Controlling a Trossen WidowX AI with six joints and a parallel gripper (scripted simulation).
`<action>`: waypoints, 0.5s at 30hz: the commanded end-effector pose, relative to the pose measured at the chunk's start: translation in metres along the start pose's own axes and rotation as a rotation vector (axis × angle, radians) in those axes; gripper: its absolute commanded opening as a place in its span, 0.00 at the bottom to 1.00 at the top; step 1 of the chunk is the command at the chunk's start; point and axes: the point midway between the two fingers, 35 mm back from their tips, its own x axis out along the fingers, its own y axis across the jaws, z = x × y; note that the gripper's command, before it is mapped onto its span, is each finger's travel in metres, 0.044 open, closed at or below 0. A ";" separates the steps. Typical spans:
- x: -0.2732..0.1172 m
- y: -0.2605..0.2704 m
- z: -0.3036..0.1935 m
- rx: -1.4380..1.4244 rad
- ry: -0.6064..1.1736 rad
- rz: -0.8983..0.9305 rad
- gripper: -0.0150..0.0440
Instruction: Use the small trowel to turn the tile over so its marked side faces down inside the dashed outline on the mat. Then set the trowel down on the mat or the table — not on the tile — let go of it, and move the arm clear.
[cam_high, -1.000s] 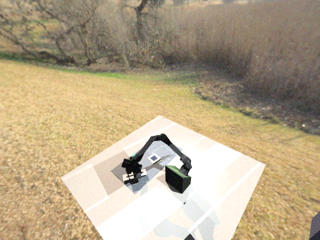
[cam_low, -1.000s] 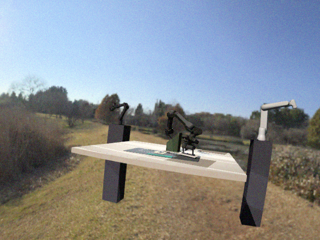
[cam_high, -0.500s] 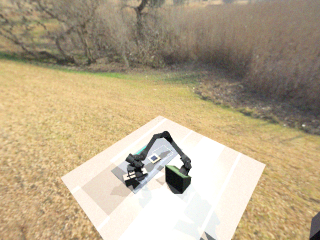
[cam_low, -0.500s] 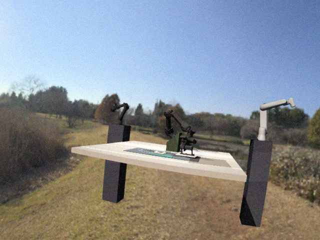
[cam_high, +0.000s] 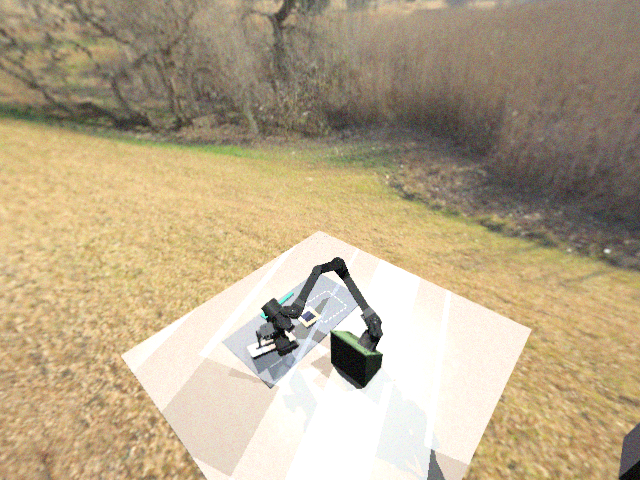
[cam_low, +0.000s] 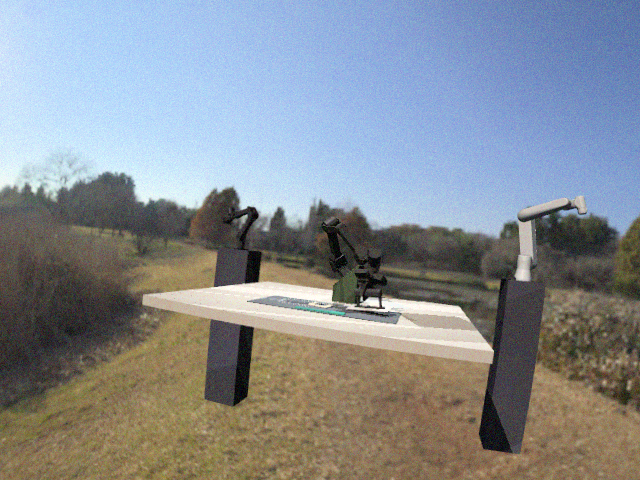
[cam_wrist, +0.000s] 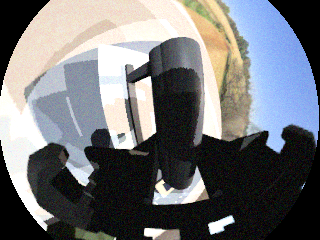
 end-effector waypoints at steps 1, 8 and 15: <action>-0.002 -0.009 -0.006 -0.016 -0.036 -0.029 0.25; -0.004 -0.020 -0.018 -0.054 -0.076 -0.083 0.25; -0.008 -0.032 -0.033 -0.096 -0.103 -0.149 0.25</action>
